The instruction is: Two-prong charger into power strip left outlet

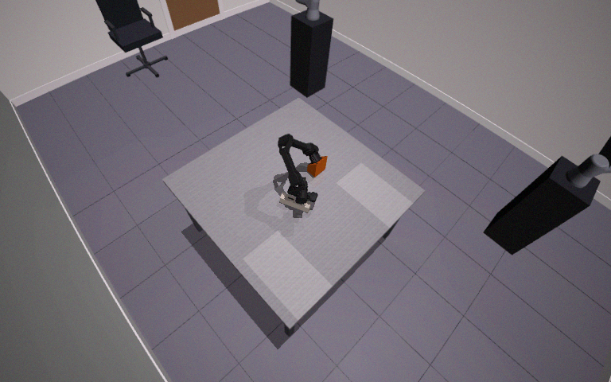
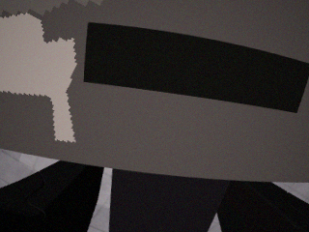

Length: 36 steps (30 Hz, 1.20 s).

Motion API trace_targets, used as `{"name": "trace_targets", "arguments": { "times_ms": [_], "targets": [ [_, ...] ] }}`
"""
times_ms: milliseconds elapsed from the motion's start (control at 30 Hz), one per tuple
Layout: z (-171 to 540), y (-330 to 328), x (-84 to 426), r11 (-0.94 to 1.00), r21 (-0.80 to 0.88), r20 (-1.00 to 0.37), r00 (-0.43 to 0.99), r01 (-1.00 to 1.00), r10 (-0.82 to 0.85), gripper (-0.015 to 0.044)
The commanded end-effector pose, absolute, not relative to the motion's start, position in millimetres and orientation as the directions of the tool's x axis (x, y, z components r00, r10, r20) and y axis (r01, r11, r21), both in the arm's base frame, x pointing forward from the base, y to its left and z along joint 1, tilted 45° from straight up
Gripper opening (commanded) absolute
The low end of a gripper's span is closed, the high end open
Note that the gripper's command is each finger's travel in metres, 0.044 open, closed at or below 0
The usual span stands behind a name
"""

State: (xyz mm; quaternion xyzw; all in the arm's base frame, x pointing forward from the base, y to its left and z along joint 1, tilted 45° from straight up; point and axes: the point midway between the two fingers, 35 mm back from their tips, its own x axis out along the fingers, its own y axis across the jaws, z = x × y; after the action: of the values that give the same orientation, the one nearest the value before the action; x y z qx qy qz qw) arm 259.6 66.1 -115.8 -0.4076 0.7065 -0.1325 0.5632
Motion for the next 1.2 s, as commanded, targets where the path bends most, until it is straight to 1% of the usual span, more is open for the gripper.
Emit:
{"name": "trace_targets", "arguments": {
  "times_ms": [0, 167, 1167],
  "targets": [
    [-116.0, 66.1, 259.9, 0.633, -0.647, -0.688, -0.032, -0.426, -0.725, 0.0315],
    [-116.0, 66.1, 259.8, 0.633, -0.647, -0.688, -0.032, -0.426, -0.725, 0.0440],
    [-113.9, 63.5, 252.2, 0.637, -0.649, -0.694, -0.019, -0.416, -0.720, 0.0440]
  ]
}}
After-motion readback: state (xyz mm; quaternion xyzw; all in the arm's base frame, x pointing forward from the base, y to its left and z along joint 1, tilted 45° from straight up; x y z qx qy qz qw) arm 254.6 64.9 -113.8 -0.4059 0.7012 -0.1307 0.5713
